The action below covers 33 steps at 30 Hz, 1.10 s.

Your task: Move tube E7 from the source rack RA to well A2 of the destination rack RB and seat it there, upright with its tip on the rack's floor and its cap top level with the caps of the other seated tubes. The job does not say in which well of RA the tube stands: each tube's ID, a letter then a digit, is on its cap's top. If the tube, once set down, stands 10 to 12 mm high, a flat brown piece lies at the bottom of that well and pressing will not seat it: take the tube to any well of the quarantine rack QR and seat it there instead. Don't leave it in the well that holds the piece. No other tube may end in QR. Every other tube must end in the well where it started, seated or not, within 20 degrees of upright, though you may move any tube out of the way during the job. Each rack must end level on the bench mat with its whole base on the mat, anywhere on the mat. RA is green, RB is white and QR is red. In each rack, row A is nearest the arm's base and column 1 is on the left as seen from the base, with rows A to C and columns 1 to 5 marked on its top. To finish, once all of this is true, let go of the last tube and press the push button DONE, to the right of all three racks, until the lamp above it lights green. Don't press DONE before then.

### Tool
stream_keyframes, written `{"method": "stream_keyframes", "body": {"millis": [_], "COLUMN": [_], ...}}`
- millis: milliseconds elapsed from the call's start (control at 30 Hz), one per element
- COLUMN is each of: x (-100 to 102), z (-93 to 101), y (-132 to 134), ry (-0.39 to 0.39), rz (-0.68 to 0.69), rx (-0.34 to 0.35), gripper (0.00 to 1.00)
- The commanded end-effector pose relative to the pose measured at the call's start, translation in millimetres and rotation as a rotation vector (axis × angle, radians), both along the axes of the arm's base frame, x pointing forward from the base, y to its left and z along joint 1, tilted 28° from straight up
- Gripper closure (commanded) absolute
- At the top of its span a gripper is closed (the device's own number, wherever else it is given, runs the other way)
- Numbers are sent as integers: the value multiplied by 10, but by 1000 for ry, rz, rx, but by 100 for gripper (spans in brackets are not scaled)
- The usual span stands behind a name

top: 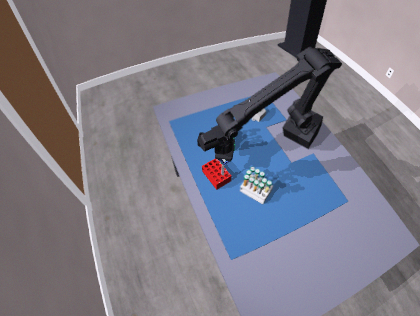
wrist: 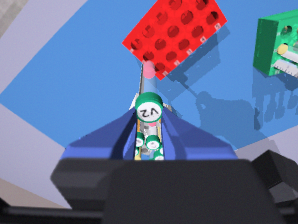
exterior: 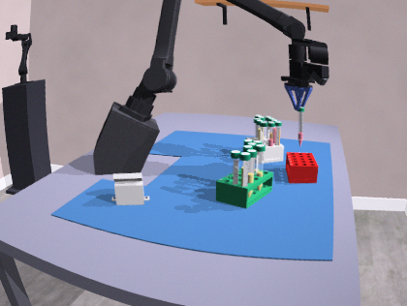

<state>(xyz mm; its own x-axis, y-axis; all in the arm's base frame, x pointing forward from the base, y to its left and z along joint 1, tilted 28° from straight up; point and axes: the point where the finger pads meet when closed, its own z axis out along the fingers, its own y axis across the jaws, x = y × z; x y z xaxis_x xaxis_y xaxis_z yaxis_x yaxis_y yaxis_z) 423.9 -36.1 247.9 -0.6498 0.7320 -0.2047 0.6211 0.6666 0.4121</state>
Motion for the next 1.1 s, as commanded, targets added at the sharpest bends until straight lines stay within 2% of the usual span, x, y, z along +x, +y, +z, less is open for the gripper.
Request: {"method": "stream_keyframes", "body": {"millis": [0, 1067], "x": [164, 297], "z": [312, 275], "y": [-4, 2], "ry": [-48, -71], "rz": [-1, -1], "rx": [-8, -11], "gripper": [100, 100]}}
